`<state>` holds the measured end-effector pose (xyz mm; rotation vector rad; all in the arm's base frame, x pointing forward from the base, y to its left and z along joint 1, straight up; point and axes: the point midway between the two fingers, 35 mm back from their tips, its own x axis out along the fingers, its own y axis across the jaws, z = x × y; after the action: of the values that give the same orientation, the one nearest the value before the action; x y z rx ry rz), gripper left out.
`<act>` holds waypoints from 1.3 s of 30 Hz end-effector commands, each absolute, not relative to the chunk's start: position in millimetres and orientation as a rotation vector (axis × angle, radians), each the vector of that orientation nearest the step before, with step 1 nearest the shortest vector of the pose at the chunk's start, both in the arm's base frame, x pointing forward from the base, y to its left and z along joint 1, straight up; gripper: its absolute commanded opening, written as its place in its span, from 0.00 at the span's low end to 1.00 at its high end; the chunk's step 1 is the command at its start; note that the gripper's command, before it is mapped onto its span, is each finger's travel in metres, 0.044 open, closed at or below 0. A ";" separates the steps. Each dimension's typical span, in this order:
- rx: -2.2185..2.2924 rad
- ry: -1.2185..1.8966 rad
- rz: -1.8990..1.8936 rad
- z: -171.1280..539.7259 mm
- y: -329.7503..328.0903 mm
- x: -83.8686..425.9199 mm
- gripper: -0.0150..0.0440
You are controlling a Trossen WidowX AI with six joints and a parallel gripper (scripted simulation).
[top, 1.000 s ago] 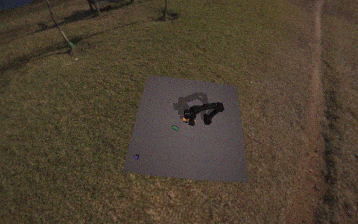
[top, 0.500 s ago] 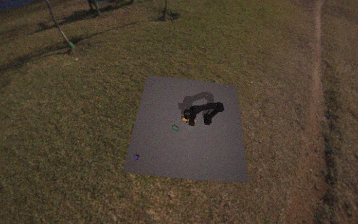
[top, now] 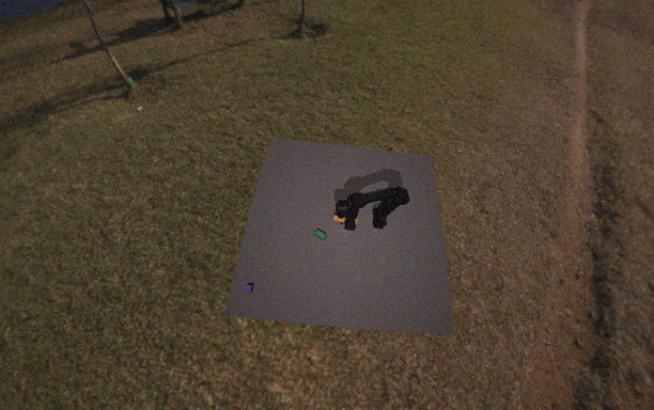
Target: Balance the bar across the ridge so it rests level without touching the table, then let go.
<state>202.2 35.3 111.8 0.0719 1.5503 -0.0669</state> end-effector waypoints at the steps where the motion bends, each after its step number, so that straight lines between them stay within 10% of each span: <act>1: 0.072 1.550 -0.067 111.8 35.3 202.2 0.57; 11: 0.072 1.550 -0.067 111.8 35.3 202.2 1.00; 39: 0.077 1.524 -0.062 211.5 34.9 199.4 1.00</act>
<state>199.6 34.8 210.5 0.0759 1.5232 -0.0623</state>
